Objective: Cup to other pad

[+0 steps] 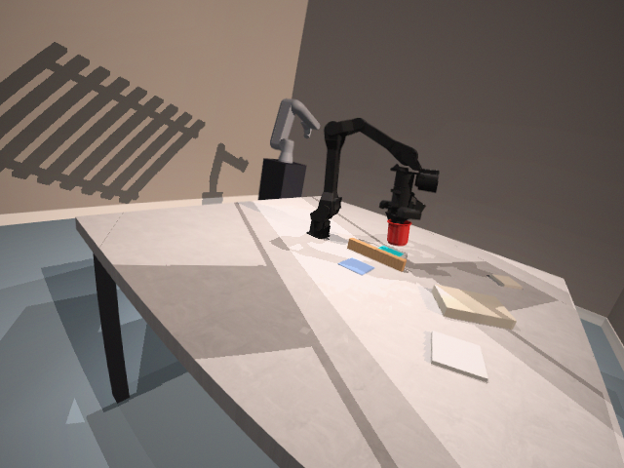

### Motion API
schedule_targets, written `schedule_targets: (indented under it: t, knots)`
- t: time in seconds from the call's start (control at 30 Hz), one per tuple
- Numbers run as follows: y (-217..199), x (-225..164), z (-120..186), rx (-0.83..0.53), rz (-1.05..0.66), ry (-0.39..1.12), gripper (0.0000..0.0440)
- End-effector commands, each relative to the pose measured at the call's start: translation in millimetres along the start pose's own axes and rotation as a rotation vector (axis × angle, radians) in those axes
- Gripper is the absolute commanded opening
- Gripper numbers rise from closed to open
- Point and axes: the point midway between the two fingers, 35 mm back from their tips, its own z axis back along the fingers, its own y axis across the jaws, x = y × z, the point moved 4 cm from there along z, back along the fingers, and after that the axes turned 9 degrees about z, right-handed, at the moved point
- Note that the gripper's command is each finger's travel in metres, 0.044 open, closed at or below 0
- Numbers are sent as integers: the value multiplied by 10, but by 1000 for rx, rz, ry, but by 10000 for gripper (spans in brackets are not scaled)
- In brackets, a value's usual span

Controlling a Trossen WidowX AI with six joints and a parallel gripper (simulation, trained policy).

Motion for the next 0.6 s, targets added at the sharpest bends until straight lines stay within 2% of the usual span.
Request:
schedule_targets:
  t: [0.0, 0.57]
  knots:
    - [67, 54, -23, 3, 10, -9, 0]
    - [472, 310, -199, 8, 87, -40, 0]
